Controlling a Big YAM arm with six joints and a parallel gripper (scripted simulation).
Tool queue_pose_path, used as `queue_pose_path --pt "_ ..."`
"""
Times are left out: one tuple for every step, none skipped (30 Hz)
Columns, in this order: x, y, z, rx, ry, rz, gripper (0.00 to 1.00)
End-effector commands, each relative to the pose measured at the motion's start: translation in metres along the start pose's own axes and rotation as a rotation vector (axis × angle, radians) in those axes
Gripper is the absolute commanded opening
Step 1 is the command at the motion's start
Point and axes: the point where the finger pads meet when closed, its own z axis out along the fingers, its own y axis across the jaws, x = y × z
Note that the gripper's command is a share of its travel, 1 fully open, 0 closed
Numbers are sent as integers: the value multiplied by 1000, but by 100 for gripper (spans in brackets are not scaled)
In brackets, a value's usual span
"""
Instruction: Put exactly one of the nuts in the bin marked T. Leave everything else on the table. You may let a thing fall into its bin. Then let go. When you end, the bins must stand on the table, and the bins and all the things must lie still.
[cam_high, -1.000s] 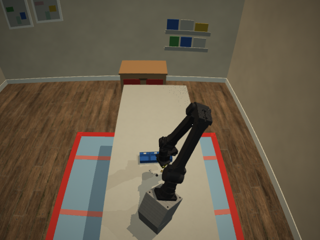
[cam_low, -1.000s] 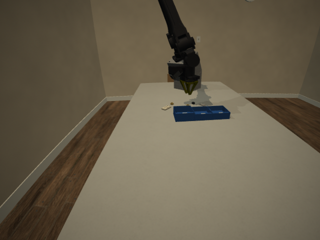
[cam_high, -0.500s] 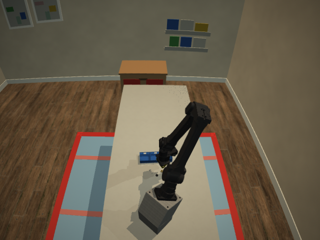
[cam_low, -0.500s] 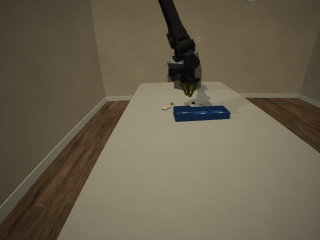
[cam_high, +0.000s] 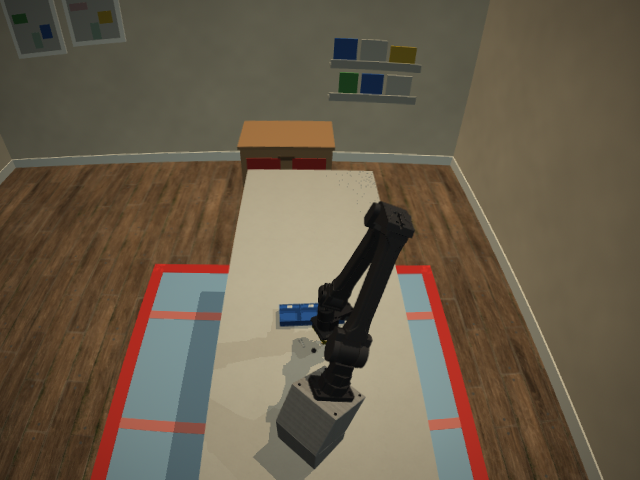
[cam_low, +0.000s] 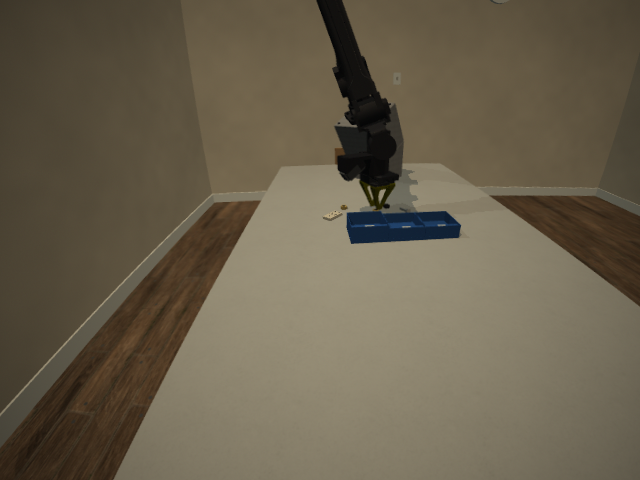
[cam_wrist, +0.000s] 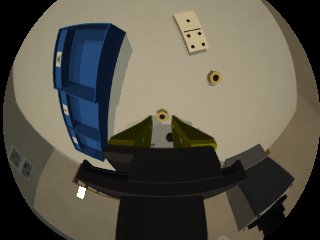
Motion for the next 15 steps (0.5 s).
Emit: queue_pose_path --pt "-7 6 7 -12 -10 5 29" --pt "-7 6 8 -11 -10 5 29" --pt "-7 5 9 -11 -10 5 29" --pt "-4 1 11 -5 -7 3 29" --pt "-2 -3 12 -1 -4 1 29" --pt "-1 -5 13 1 -3 0 29" --pt "-1 -5 15 1 -3 0 29" --pt "0 -6 16 1 -3 0 29" --pt "0 -7 16 1 -4 0 29" --pt "0 -7 16 1 -4 0 29" --pt "0 -7 16 1 -4 0 29" --pt "0 -4 16 -3 -5 8 29" --pt "0 -3 16 -5 -5 8 29" --pt "-1 1 11 -13 -8 3 29" --pt "-1 1 11 -13 -8 3 29"
